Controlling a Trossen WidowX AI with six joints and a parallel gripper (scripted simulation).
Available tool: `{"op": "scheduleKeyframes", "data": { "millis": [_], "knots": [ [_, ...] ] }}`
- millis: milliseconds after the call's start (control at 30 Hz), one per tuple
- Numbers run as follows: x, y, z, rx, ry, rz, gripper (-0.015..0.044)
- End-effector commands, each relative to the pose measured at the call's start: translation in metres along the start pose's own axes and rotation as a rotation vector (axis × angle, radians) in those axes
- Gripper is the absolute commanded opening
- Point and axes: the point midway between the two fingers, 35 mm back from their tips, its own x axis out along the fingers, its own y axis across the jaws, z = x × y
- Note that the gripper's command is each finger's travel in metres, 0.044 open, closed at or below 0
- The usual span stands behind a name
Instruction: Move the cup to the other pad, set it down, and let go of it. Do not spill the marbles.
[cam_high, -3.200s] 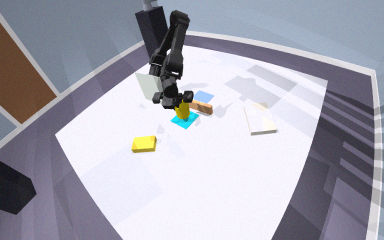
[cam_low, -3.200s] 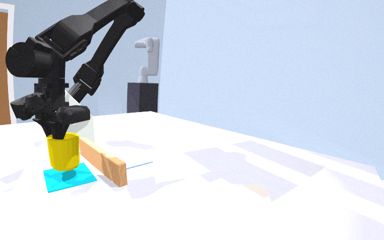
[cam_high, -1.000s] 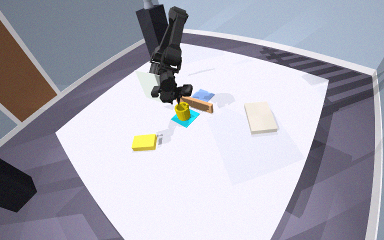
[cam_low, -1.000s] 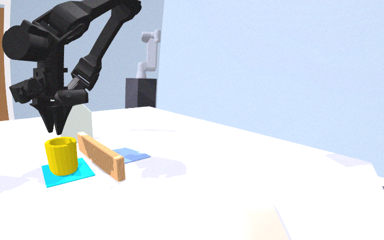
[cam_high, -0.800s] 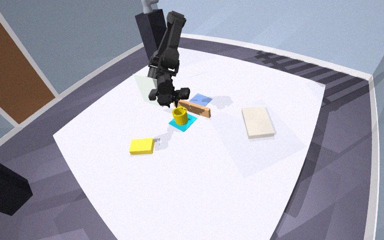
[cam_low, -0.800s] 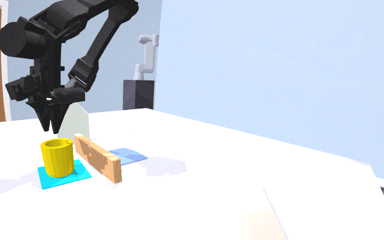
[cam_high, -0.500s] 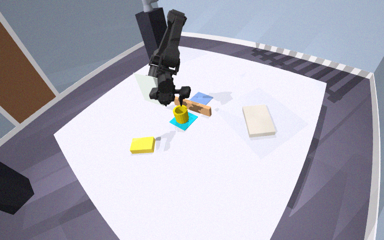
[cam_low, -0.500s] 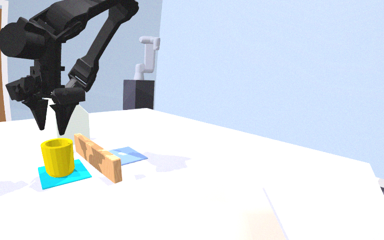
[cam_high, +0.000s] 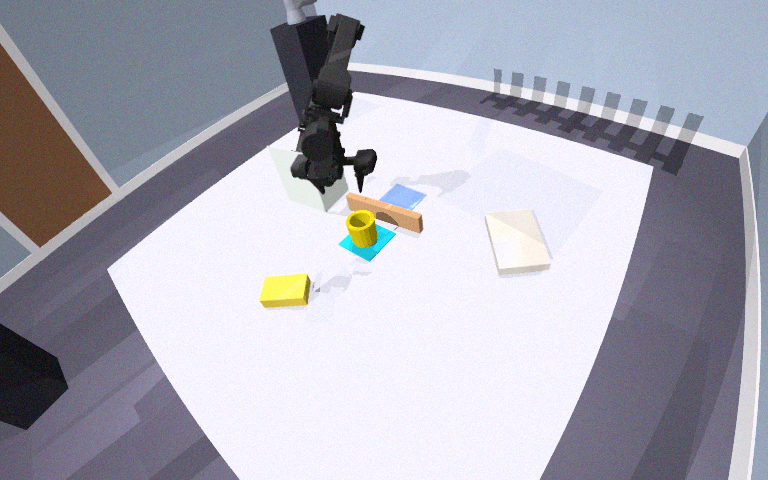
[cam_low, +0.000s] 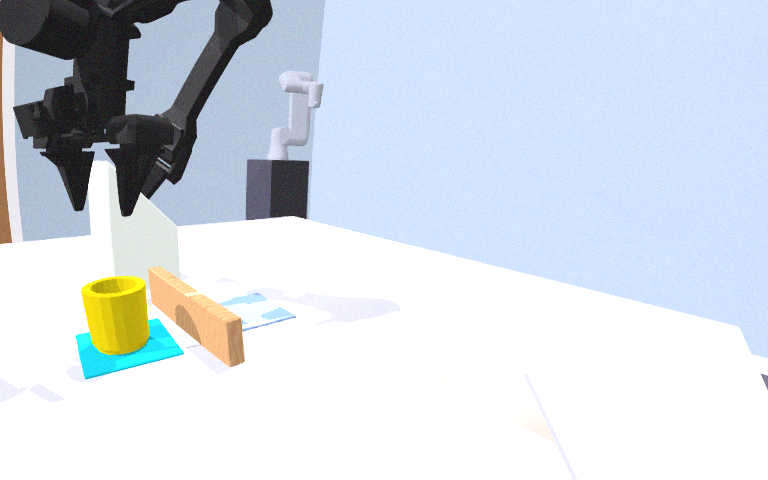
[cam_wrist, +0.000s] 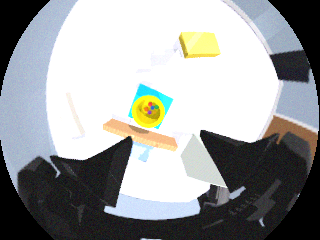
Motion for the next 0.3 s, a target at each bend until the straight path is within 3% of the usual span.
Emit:
{"op": "scheduleKeyframes", "data": {
  "millis": [0,267],
  "knots": [
    [-0.0066,0.0002,-0.0002,-0.009,-0.005,-0.005,0.0440],
    [-0.0020,-0.0002,-0.0009,0.000,0.001,-0.001,0.0440]
  ]
}}
